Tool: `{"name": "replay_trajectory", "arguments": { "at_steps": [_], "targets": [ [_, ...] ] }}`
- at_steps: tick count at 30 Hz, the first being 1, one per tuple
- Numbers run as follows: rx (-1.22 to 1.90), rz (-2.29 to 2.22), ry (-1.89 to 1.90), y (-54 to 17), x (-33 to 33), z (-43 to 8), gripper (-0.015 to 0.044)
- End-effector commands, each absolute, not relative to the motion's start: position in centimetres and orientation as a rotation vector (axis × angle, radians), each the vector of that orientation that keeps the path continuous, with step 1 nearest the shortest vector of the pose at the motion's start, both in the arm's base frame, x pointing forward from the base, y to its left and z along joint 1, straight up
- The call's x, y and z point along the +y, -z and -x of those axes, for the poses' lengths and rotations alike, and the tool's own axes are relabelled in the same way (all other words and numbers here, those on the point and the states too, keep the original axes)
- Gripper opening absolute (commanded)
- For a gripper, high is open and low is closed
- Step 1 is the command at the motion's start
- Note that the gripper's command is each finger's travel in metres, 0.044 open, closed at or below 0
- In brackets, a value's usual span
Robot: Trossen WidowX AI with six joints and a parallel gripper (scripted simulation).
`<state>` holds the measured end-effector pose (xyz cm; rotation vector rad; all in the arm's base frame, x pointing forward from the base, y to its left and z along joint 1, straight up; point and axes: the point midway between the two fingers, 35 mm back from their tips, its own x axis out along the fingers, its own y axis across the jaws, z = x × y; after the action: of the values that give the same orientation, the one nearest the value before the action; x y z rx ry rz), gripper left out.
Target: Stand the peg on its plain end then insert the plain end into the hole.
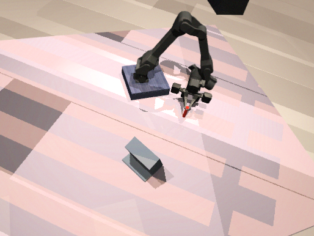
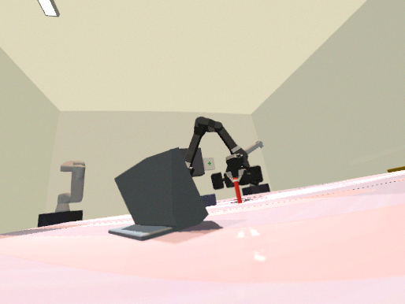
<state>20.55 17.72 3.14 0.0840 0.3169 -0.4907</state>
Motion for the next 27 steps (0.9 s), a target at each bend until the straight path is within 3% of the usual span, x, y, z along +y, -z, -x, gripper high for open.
{"name": "replay_trajectory", "arguments": {
  "at_steps": [1, 27],
  "targets": [
    [0.317, -0.084, 0.491, -3.01, 17.76, -20.44, 0.005],
    [0.297, -0.067, 0.482, -2.92, 17.94, -20.14, 0.005]
  ]
}}
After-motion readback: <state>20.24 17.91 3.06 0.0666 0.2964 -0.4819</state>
